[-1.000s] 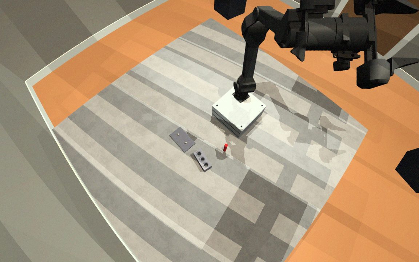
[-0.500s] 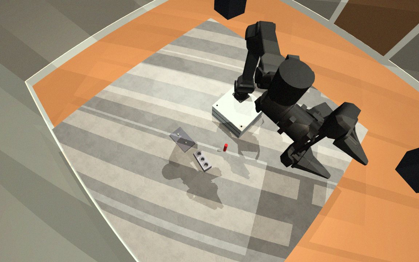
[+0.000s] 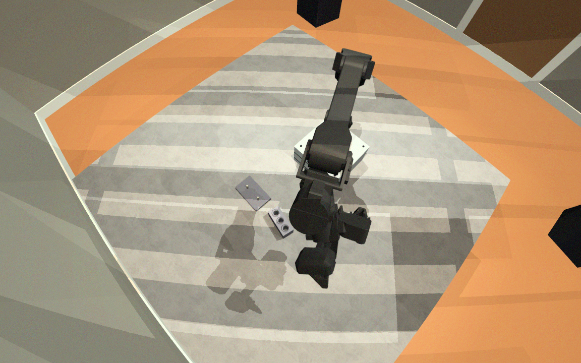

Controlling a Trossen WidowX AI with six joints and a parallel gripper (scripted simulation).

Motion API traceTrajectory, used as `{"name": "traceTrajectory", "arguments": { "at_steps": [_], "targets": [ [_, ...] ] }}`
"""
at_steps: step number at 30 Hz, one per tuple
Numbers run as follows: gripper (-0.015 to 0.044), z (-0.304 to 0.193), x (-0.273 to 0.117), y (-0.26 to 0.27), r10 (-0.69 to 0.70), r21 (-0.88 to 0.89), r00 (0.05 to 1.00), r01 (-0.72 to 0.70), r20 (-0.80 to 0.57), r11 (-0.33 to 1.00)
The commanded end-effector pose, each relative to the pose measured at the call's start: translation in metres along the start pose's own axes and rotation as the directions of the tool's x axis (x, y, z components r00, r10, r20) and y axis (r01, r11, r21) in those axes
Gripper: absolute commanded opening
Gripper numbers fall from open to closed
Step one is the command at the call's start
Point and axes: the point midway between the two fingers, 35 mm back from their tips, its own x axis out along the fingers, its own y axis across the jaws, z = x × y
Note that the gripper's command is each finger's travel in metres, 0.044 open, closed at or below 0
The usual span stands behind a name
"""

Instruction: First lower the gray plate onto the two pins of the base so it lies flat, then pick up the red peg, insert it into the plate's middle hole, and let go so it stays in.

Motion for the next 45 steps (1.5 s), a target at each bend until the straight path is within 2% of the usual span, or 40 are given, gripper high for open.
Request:
{"name": "traceTrajectory", "arguments": {
  "at_steps": [1,6,13,18,23,45],
  "targets": [
    [0.0440,-0.045,0.007,0.032,0.129,0.171,0.983,-0.105,-0.130,0.980],
    [0.0440,-0.109,0.003,0.089,0.359,0.438,0.887,-0.210,-0.290,0.874],
    [0.0440,-0.169,-0.029,0.168,0.657,0.726,0.651,-0.231,-0.379,0.648],
    [0.0440,-0.171,-0.028,0.171,0.664,0.732,0.644,-0.230,-0.380,0.641],
    [0.0440,-0.194,0.011,0.211,0.665,0.732,0.644,-0.230,-0.380,0.641],
    [0.0440,-0.208,0.037,0.237,0.665,0.732,0.644,-0.230,-0.379,0.641]
  ]
}}
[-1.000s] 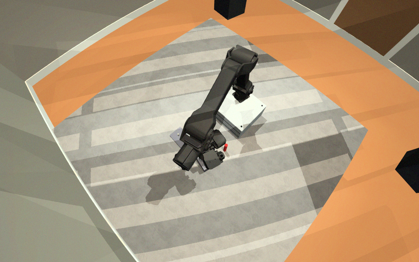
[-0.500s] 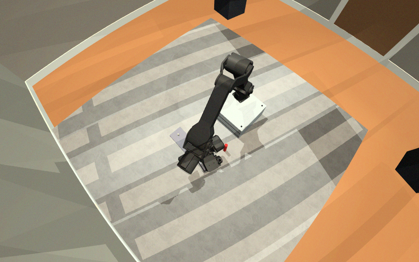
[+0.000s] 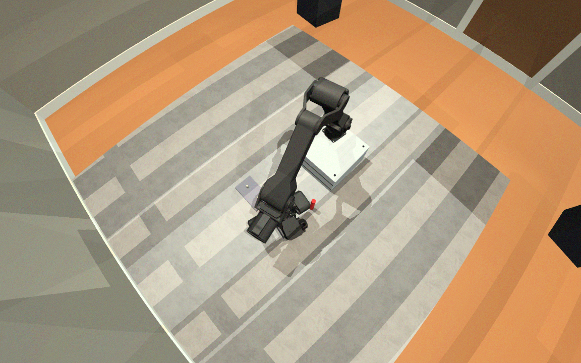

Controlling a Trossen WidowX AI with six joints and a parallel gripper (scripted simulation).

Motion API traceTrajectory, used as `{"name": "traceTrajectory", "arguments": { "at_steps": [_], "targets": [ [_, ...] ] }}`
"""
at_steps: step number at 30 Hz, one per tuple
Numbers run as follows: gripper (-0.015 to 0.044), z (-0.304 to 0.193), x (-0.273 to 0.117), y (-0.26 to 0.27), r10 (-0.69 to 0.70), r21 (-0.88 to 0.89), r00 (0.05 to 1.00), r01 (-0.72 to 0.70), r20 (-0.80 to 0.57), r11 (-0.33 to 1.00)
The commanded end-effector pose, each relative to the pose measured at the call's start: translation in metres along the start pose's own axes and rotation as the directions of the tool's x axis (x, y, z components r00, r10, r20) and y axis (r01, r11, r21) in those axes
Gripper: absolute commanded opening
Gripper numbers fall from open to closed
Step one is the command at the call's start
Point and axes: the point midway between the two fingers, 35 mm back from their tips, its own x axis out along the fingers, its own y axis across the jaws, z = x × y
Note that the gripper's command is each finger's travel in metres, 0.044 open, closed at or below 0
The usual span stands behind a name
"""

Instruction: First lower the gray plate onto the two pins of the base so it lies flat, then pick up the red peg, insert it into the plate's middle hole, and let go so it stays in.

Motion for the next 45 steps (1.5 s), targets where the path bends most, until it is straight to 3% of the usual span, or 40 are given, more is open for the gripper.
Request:
{"name": "traceTrajectory", "arguments": {
  "at_steps": [1,25,36,45],
  "targets": [
    [0.0440,-0.001,0.007,0.000,0.001,0.004,1.000,-0.001,-0.006,1.000],
    [0.0440,-0.002,0.043,0.002,0.001,0.004,1.000,-0.001,-0.006,1.000],
    [0.0151,-0.002,0.043,0.002,0.001,0.004,1.000,-0.001,-0.006,1.000],
    [0.0091,-0.002,0.043,0.002,0.001,0.004,1.000,-0.001,-0.006,1.000]
  ]
}}
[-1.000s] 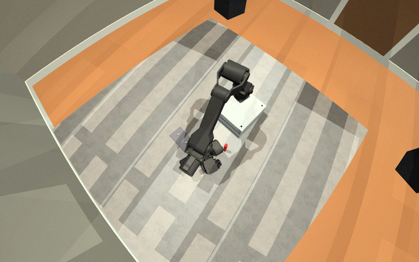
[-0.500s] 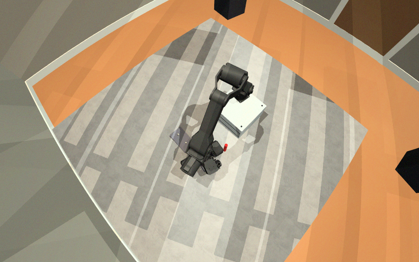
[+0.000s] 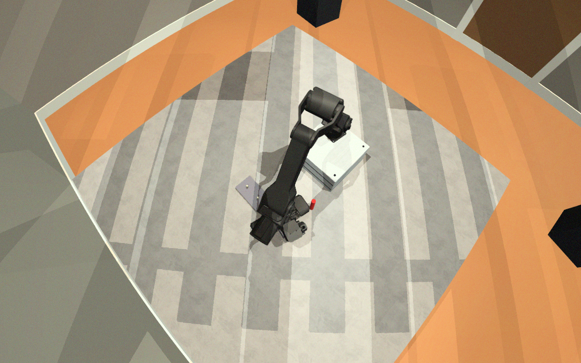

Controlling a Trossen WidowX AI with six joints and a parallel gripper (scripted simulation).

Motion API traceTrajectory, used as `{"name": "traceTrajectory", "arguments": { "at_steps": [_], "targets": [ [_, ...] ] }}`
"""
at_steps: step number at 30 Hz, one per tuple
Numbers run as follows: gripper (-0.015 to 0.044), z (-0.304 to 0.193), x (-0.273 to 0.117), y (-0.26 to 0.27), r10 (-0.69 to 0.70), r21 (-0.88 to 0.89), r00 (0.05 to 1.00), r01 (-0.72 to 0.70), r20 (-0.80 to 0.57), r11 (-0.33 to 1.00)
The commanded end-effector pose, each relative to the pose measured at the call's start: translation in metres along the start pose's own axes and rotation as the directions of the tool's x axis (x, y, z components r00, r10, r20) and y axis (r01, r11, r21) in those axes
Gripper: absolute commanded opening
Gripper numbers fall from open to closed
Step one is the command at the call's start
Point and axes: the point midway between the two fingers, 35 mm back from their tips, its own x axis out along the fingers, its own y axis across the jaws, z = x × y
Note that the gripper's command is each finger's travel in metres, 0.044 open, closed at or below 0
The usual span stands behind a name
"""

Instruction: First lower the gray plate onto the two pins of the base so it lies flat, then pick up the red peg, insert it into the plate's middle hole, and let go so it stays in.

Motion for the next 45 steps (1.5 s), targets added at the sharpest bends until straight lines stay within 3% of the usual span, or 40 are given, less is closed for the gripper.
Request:
{"name": "traceTrajectory", "arguments": {
  "at_steps": [1,5,45],
  "targets": [
    [0.0085,-0.001,0.000,0.000,-0.002,0.004,1.000,0.002,-0.004,1.000],
    [0.0000,0.001,-0.001,-0.003,-0.015,0.018,1.000,0.014,0.004,1.000],
    [0.0000,0.001,-0.118,-0.006,-0.008,0.009,1.000,0.008,-0.001,1.000]
  ]
}}
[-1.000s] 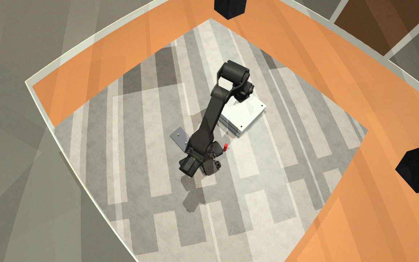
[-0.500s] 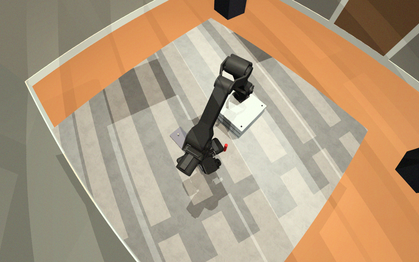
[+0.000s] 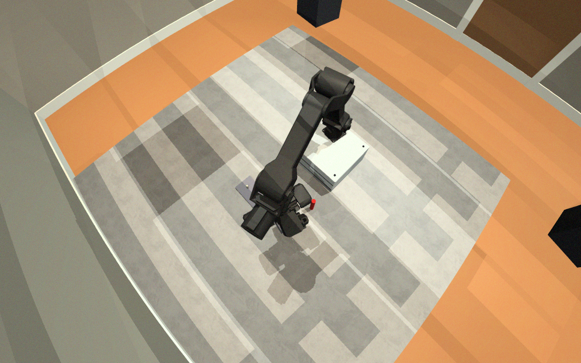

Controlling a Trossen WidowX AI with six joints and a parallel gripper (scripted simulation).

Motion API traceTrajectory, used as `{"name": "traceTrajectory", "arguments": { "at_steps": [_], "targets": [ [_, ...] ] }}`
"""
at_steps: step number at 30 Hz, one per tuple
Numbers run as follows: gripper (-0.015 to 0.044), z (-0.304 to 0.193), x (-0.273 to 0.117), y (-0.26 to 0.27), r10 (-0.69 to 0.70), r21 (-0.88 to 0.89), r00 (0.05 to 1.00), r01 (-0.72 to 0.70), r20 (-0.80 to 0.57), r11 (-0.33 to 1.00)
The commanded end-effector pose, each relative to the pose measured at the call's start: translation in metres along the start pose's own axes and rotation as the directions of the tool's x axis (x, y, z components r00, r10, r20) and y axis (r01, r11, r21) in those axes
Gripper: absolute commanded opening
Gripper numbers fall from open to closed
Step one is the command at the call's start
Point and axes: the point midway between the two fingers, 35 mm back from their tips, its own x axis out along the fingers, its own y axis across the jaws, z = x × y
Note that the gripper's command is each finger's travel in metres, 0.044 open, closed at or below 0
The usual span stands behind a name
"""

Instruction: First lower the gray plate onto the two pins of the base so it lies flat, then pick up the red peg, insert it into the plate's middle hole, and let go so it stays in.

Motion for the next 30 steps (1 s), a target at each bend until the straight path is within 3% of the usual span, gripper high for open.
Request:
{"name": "traceTrajectory", "arguments": {
  "at_steps": [1,8,30],
  "targets": [
    [0.0000,-0.001,-0.012,0.001,-0.004,-0.008,1.000,0.004,-0.003,1.000],
    [0.0000,-0.003,-0.026,0.003,0.000,-0.012,1.000,0.000,-0.005,1.000],
    [0.0000,-0.062,0.008,-0.018,-0.001,-0.082,1.000,0.000,-0.010,0.997]
  ]
}}
